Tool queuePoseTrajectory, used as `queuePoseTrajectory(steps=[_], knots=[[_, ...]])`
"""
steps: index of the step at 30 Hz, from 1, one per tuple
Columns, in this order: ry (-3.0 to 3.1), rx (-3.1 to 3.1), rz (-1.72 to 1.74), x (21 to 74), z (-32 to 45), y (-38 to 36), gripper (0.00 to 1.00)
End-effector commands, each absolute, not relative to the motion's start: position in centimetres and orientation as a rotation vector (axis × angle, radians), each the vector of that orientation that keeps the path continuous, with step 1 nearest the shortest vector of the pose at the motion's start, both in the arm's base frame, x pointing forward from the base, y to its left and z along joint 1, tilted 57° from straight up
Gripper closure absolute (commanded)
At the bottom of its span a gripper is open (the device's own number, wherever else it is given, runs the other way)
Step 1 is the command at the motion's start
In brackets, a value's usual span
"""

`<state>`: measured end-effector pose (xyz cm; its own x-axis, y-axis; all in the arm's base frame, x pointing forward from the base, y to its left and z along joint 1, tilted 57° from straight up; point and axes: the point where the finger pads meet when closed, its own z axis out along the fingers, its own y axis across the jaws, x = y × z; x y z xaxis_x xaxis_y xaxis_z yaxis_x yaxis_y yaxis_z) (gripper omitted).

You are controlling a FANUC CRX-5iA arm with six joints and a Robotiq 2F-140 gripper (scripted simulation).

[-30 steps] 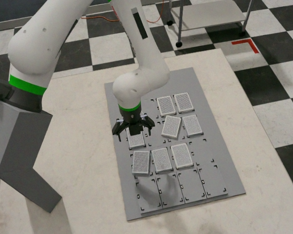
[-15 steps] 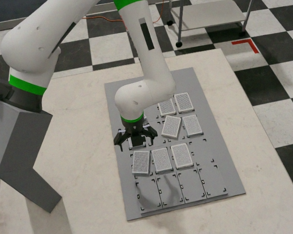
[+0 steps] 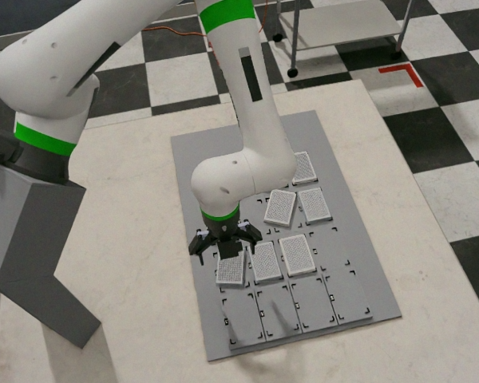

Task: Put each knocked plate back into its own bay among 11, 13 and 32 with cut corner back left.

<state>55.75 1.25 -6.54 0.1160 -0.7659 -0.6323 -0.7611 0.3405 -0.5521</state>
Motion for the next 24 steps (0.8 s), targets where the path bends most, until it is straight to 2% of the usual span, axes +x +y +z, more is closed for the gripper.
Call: queuePoseTrajectory(steps=[1, 24], knots=[[1.622, -1.402, -0.007, 55.9, -7.2, 0.3, 0.00], [1.622, -1.402, -0.007, 56.2, -8.5, -1.2, 0.00]])
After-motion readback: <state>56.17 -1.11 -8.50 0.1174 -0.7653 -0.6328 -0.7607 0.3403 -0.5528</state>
